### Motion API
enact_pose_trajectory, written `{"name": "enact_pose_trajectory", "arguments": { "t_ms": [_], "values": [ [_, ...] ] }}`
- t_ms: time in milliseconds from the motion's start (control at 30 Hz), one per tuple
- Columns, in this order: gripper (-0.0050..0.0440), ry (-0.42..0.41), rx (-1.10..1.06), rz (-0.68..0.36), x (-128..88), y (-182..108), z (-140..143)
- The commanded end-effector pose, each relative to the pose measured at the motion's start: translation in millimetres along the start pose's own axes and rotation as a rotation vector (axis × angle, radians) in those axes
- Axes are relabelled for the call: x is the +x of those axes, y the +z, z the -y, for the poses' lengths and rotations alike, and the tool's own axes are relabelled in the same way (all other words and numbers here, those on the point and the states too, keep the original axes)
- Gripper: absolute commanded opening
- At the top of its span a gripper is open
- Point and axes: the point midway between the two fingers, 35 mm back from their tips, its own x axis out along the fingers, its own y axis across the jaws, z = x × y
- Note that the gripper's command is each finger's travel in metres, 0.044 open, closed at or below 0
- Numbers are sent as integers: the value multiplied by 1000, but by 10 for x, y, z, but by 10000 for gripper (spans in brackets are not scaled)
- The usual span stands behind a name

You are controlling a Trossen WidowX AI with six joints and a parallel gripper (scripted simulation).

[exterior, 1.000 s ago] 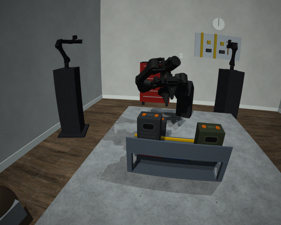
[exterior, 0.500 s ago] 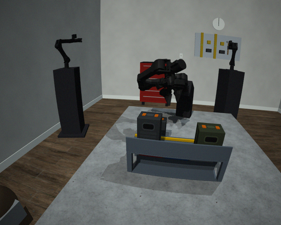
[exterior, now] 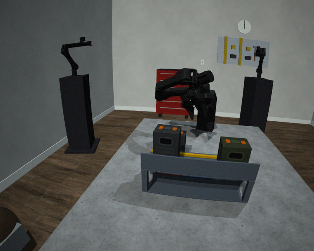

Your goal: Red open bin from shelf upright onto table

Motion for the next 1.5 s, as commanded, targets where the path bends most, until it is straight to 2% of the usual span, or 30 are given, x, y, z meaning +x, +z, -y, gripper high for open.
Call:
{"name": "enact_pose_trajectory", "arguments": {
  "t_ms": [0, 133, 533, 567, 700, 1100, 1133, 1267, 1467],
  "values": [
    [440, 13, -49, 12, -24, -96, 20],
    [440, 63, -245, 57, -109, -515, 122],
    [440, 63, -245, 57, -109, -515, 122],
    [440, 12, -57, 10, -22, -113, 22],
    [440, 63, -253, 57, -110, -532, 125],
    [440, 63, -253, 57, -110, -532, 125],
    [440, 11, -64, 11, -20, -125, 25],
    [440, 63, -260, 58, -111, -543, 128],
    [440, 63, -260, 58, -111, -543, 128]
  ]
}}
